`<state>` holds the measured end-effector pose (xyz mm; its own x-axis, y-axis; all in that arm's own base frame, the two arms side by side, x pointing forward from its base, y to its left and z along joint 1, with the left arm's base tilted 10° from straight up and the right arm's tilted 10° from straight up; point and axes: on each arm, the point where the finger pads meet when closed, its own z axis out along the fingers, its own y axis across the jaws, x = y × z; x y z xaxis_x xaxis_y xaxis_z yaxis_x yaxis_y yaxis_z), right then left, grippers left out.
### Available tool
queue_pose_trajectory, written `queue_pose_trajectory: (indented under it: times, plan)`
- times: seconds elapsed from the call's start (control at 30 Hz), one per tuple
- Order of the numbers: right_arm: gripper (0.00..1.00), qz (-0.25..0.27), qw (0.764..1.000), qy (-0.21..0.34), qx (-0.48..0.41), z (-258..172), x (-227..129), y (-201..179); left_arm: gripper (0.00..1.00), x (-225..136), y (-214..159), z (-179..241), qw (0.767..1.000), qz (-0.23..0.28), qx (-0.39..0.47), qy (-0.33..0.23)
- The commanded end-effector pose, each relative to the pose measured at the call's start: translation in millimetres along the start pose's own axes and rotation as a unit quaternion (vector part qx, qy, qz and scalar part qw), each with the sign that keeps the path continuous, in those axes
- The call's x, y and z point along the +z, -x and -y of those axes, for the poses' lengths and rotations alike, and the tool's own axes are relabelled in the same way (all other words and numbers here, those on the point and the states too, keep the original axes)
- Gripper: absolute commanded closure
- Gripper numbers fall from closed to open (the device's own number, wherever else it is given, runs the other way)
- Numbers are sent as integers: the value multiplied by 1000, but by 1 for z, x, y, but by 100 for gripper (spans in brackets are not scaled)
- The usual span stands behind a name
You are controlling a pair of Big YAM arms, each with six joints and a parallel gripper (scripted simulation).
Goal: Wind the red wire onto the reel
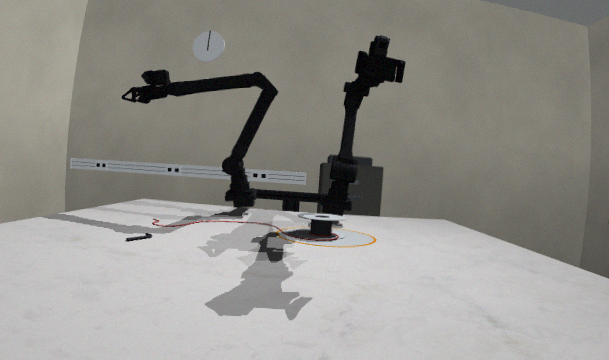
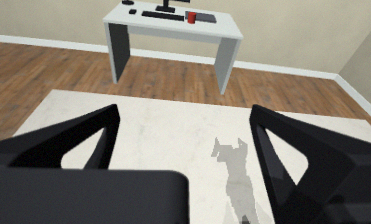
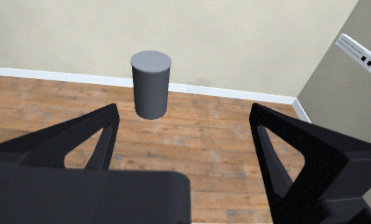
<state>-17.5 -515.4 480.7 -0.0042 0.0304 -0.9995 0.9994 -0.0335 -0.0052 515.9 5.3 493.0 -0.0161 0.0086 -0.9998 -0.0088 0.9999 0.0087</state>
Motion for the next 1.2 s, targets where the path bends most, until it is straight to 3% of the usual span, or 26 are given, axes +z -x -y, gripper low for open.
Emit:
queue_pose_trajectory:
  times: [0.0, 0.23, 0.6, 0.8, 1.07, 1.17]
  plan:
    - [1, 8, 1000, 0, 11, 0, 5, 6, 0, 3, -1, 6, 1000, 8, -4, -4]
    - [4, -28, 998, 21, 48, -24, 11, -18, 0, 3, -1, 6, 1000, 8, -4, -4]
    - [14, -133, 979, 63, 142, -91, 15, -87, 0, 3, -1, 6, 1000, 8, -4, -4]
    - [23, -237, 944, 80, 214, -153, 1, -151, 0, 3, -1, 6, 1000, 8, -4, -4]
    - [37, -392, 872, 61, 287, -235, -48, -243, 0, 3, -1, 6, 1000, 8, -4, -4]
    - [39, -410, 862, 55, 293, -244, -57, -254, 0, 3, -1, 6, 1000, 8, -4, -4]
